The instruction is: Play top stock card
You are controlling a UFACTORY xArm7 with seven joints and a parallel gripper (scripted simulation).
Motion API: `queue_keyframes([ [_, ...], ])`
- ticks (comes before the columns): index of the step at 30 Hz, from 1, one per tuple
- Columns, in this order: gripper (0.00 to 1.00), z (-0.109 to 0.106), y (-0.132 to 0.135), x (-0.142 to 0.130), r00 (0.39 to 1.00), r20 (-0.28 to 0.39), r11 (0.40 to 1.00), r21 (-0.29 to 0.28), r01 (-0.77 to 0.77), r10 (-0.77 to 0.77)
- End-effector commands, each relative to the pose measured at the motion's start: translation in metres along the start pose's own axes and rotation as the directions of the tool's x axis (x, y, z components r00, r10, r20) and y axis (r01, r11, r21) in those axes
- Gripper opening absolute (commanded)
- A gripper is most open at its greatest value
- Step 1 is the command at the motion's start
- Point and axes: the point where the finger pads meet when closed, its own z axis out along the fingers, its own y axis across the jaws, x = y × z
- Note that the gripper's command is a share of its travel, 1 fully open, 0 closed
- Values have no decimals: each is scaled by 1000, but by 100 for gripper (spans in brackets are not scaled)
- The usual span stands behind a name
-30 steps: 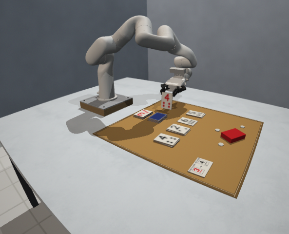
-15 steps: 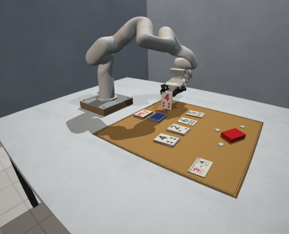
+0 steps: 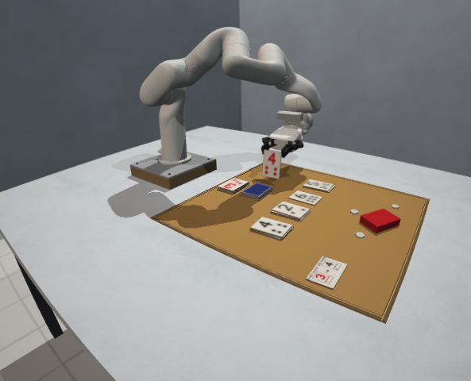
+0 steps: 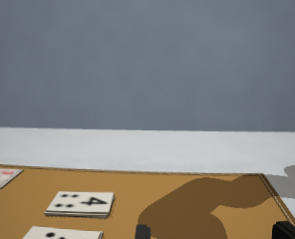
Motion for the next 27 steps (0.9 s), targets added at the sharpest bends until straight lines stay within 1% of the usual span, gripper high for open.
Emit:
queue_keyframes([
  [1,74,-1,-1,1,1000,2,1000,1,-3,3],
  [12,74,0,-1,-1,1000,2,1000,1,-3,3],
  [27,74,5,0,-14,1000,2,1000,1,-3,3],
])
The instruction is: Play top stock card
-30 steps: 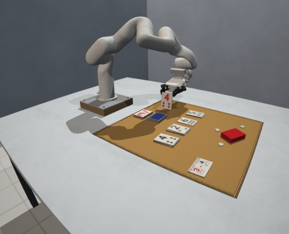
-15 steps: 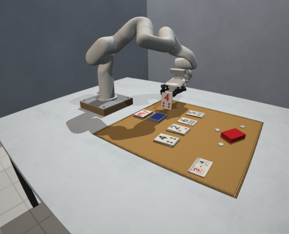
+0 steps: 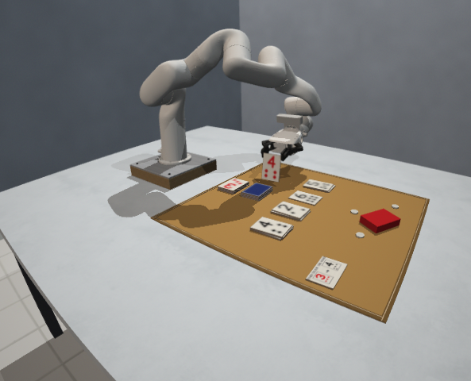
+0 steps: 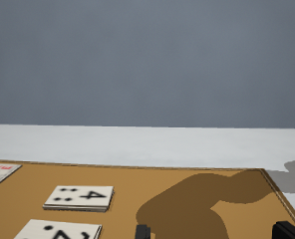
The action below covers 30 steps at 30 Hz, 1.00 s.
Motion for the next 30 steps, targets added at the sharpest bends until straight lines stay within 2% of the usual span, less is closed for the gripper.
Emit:
queue_keyframes([
  [1,74,1,0,-5,1000,1,1000,1,-3,3],
  [30,74,5,0,-14,1000,1,1000,1,-3,3],
])
